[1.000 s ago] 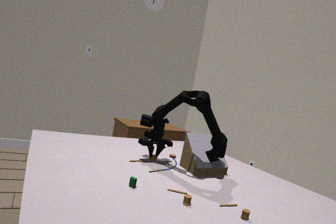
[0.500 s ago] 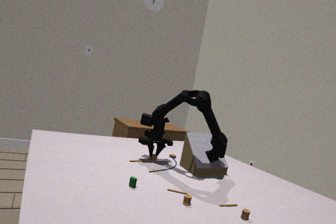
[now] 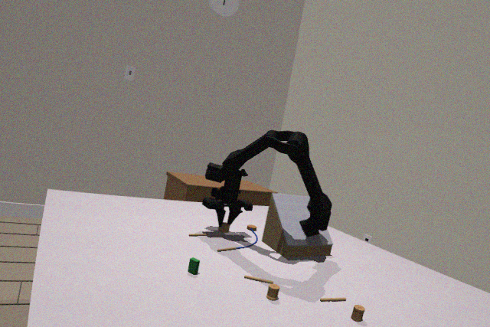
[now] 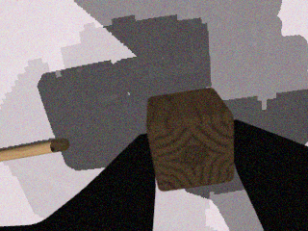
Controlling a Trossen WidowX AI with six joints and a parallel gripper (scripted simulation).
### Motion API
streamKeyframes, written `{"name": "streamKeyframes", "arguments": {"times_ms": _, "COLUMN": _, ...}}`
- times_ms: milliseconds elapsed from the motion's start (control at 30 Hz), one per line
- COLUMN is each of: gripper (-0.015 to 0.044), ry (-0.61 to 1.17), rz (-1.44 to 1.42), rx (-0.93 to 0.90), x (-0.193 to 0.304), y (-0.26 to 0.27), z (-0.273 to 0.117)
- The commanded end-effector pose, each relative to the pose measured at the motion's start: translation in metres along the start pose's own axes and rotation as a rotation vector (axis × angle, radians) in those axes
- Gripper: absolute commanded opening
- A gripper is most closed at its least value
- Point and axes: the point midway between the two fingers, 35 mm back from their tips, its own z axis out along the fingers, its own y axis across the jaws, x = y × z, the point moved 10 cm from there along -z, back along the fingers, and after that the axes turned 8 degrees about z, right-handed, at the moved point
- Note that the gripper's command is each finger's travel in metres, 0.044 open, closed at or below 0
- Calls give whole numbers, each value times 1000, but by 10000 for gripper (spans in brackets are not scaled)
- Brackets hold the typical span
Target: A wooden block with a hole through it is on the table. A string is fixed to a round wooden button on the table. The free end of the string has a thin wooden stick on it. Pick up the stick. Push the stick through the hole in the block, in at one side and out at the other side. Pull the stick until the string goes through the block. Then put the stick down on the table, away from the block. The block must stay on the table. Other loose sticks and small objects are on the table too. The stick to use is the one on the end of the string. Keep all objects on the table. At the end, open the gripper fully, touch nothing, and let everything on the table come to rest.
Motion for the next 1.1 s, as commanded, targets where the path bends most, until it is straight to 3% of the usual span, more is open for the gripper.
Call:
{"name": "streamKeyframes", "arguments": {"times_ms": 0, "gripper": 0, "ry": -32, "rz": -2, "rx": 0, "x": 5, "y": 0, "z": -1}}
{"name": "streamKeyframes", "arguments": {"times_ms": 1067, "gripper": 0, "ry": -527, "rz": 1, "rx": -59, "x": 80, "y": -10, "z": 26}}
